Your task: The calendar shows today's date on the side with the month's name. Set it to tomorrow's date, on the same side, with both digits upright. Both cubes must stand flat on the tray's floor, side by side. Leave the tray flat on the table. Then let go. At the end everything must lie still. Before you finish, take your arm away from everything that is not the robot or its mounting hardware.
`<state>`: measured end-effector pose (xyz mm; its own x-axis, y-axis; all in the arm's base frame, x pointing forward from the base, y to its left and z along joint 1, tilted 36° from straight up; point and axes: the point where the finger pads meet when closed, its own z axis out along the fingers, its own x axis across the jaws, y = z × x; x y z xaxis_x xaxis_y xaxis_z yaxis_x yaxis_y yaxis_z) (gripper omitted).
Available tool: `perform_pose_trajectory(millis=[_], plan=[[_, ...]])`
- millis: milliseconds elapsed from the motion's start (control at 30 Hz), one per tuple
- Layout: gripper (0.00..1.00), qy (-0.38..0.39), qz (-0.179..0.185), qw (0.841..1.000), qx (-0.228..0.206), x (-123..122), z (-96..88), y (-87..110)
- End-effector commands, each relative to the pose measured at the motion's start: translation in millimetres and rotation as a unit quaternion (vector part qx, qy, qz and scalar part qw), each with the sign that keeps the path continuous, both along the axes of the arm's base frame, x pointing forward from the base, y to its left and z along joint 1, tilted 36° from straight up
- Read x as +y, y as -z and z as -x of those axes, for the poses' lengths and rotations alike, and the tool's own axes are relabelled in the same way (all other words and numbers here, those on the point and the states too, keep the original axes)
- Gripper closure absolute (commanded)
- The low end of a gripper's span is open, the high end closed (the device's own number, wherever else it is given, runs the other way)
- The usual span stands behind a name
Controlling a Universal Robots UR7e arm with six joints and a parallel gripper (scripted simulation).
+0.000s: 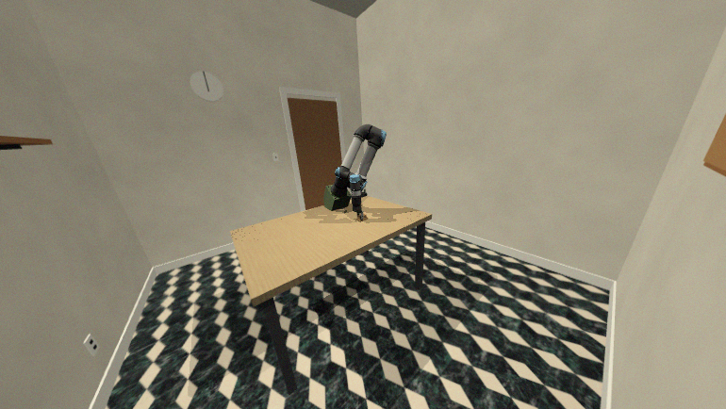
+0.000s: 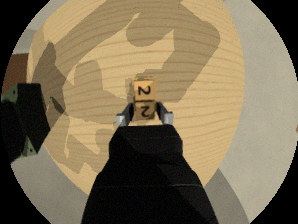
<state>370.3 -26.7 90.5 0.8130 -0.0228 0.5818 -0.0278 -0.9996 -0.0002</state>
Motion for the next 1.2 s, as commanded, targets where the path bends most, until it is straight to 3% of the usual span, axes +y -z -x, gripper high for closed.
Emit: perform_pose_trajectory(millis=[0, 600, 633, 1167], plan=[[0.10, 0.000, 0.000, 1.000, 0.000, -0.1, -0.1, -0.3], [0.10, 0.000, 0.000, 1.000, 0.000, -0.1, -0.1, -0.3], [0.40, 0.000, 0.000, 1.000, 0.000, -0.1, -0.1, -0.3], [0.40, 0.000, 0.000, 1.000, 0.000, -0.1, -0.1, -0.3]])
